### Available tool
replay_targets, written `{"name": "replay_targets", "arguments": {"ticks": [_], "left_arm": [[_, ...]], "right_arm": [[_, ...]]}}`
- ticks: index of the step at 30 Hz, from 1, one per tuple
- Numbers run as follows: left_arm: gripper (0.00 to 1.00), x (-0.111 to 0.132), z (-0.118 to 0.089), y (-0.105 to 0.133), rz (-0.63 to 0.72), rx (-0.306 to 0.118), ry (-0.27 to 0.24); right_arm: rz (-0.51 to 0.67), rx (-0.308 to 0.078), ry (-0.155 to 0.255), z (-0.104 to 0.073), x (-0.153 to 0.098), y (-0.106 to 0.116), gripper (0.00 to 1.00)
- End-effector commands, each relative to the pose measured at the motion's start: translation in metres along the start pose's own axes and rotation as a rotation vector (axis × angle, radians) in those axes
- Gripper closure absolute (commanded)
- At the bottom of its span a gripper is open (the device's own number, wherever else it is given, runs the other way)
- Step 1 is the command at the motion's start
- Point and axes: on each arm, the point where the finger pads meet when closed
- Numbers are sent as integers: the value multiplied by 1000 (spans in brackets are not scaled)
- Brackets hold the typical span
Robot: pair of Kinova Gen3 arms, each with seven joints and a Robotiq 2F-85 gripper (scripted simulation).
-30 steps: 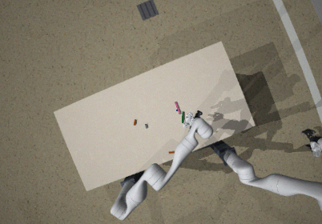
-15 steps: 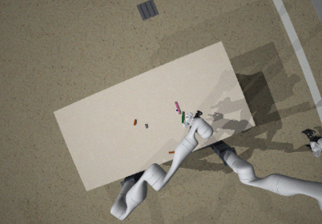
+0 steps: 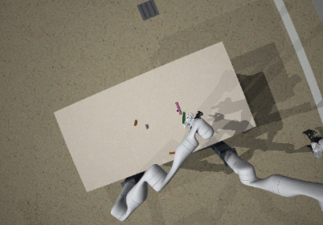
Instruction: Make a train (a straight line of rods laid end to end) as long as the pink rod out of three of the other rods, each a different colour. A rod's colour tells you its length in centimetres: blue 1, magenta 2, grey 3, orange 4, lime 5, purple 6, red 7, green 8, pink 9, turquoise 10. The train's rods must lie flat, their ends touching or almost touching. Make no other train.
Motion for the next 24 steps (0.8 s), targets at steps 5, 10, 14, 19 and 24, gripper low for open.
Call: {"name": "replay_targets", "arguments": {"ticks": [5,10,14,19,24], "left_arm": [[2,1,-2,0,0,-1,3],[2,1,-2,0,0,-1,3],[2,1,-2,0,0,-1,3],[2,1,-2,0,0,-1,3],[2,1,-1,-3,-17,-1,3]], "right_arm": [[0,-2,0,-1,0,0,2],[0,-2,0,-1,0,0,2],[0,-2,0,-1,0,0,2],[0,-2,0,-1,0,0,2],[0,-2,0,-1,0,0,2]]}}
Point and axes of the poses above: on each arm, the point where the finger pads meet when closed, its own z axis out along the fingers, its own x axis across the jaws, y = z × x, and after that the axes turned 6 degrees about z, right-handed
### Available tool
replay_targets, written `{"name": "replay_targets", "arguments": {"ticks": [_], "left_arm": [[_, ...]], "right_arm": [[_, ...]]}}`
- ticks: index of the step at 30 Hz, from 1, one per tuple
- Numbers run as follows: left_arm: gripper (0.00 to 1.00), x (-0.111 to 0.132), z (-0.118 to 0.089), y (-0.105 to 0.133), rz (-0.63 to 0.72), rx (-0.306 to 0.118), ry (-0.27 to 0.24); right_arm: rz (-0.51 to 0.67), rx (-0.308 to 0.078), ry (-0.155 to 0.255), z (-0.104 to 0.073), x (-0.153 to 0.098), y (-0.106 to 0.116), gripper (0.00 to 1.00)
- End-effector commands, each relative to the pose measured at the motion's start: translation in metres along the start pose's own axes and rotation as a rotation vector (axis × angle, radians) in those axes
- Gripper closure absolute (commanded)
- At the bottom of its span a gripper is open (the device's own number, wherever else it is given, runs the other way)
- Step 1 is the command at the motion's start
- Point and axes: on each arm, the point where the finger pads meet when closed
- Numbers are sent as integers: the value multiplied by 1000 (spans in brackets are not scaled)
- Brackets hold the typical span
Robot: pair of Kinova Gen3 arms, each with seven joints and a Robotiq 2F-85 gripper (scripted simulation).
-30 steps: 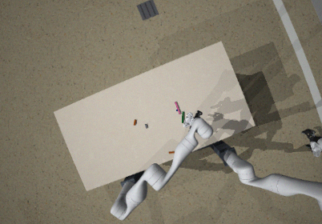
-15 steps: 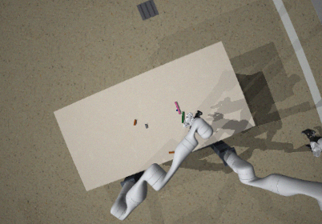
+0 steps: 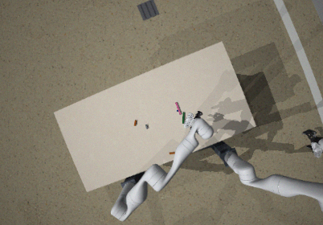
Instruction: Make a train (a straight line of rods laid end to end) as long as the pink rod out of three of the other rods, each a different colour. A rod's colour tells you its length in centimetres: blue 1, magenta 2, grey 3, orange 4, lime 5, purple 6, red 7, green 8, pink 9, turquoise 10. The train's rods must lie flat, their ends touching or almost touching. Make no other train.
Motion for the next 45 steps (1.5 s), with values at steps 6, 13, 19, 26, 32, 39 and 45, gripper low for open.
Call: {"name": "replay_targets", "arguments": {"ticks": [6,13,19,26,32,39,45], "left_arm": [[2,3,4,-23,-137,0,3],[2,4,14,-68,-401,0,3],[2,3,20,-93,-552,0,2],[2,0,28,-127,-748,-1,3],[685,0,28,-129,-759,-1,3],[685,0,28,-129,-759,-1,3],[685,0,28,-129,-759,-1,3]], "right_arm": [[0,-2,0,-1,0,0,2],[0,-2,0,-1,0,0,2],[0,-2,0,-1,0,0,2],[0,-2,0,-1,0,0,2],[0,-2,0,-1,0,0,2],[0,-2,0,-1,0,0,2],[0,-2,0,-1,0,0,2]]}}
Point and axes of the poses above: on each arm, the point where the finger pads meet when closed, its own z axis out along the fingers, its own x axis across the jaws, y = z × x, and after that the axes turned 6 degrees about z, right-handed
